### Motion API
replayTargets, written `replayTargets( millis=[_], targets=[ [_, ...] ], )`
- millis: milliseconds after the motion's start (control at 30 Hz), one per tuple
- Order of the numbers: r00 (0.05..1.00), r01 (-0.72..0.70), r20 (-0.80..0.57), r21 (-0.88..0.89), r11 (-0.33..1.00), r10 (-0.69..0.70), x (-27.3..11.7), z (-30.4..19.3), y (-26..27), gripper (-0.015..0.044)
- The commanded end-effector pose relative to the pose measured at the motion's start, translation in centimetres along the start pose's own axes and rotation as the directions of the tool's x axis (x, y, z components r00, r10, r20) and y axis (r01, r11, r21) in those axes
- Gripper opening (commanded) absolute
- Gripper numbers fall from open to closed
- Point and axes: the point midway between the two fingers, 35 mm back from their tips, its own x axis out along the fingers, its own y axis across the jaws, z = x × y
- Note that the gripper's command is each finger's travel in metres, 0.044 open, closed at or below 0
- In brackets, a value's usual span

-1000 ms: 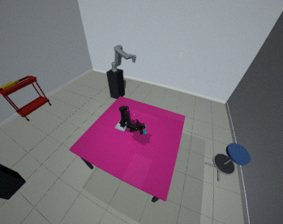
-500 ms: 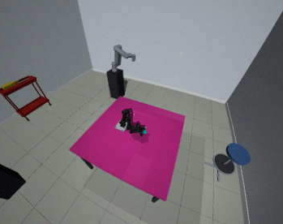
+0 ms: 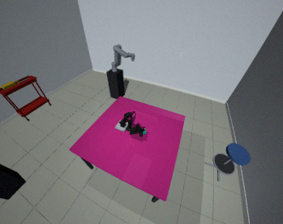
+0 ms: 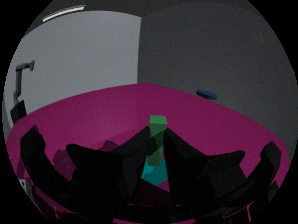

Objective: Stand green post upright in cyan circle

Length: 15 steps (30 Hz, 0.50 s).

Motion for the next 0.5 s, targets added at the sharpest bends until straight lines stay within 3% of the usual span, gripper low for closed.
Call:
replayTargets(
  millis=[0,467],
  targets=[
    [1.000,-0.007,-0.001,-0.008,1.000,0.007,0.0,-0.5,0.2,0.0023],
    [1.000,-0.013,-0.010,-0.057,0.998,0.013,0.3,-2.1,0.2,0.0023]
  ],
)
